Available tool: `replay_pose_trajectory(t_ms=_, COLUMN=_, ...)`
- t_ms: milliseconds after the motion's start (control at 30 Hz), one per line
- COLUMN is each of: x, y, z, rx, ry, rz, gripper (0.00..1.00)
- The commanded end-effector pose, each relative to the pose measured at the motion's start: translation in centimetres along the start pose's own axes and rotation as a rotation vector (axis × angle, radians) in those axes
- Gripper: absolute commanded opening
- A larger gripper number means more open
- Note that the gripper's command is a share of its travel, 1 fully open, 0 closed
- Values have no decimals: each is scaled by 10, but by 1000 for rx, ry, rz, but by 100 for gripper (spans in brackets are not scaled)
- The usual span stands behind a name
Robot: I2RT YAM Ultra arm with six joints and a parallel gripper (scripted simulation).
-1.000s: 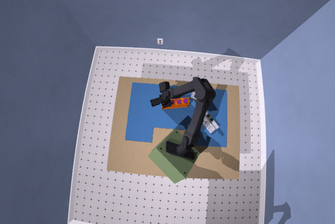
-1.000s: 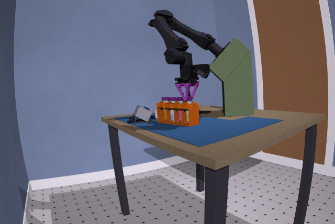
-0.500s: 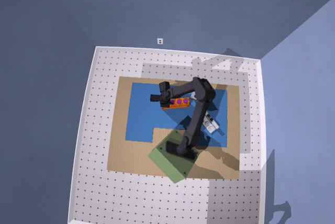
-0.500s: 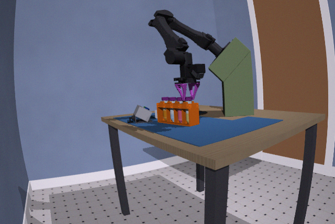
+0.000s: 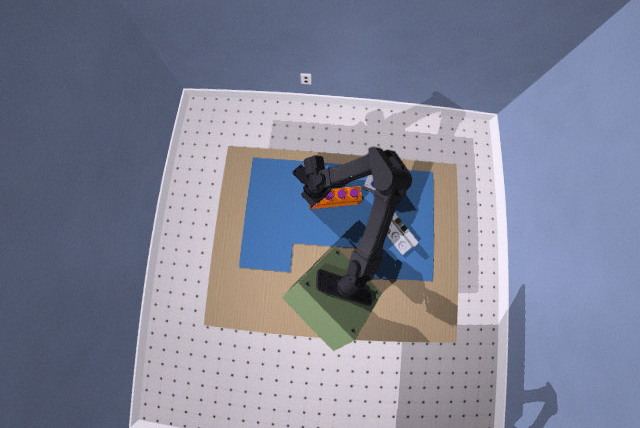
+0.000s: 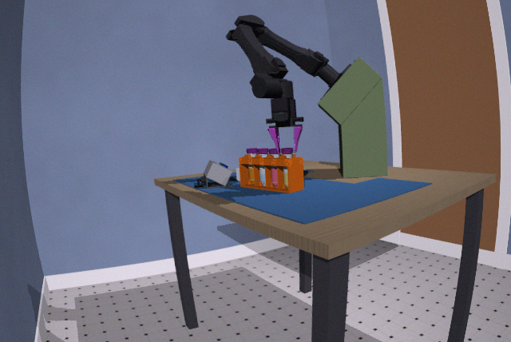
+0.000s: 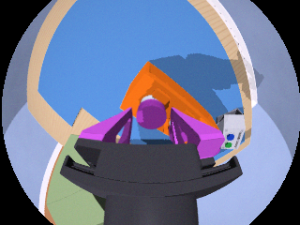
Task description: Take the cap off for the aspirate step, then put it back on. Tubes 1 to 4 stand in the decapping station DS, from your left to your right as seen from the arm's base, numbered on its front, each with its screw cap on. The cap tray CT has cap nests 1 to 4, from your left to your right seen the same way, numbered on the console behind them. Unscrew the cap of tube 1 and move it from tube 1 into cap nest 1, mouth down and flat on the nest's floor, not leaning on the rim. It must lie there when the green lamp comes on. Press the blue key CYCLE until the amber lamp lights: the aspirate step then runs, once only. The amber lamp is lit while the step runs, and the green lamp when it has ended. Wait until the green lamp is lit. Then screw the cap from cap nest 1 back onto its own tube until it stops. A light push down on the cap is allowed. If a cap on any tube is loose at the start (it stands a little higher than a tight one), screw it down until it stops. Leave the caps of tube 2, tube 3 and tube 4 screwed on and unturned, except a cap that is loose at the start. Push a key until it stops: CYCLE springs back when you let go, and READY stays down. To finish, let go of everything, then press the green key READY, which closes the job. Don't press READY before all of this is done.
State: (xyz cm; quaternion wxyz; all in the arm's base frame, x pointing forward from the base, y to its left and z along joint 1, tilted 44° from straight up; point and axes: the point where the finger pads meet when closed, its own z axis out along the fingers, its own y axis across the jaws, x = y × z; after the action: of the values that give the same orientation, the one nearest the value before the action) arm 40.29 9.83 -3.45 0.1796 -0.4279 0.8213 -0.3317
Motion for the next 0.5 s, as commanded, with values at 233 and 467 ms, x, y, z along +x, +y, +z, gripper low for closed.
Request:
replay_pose_trajectory(t_ms=233, x=-3, y=-1, z=-3, rx=0, ry=-11, rz=603, gripper=49)
replay_pose_trajectory(t_ms=467, x=-3, y=-1, z=-3, rx=-2, ry=-11, rz=951, gripper=49)
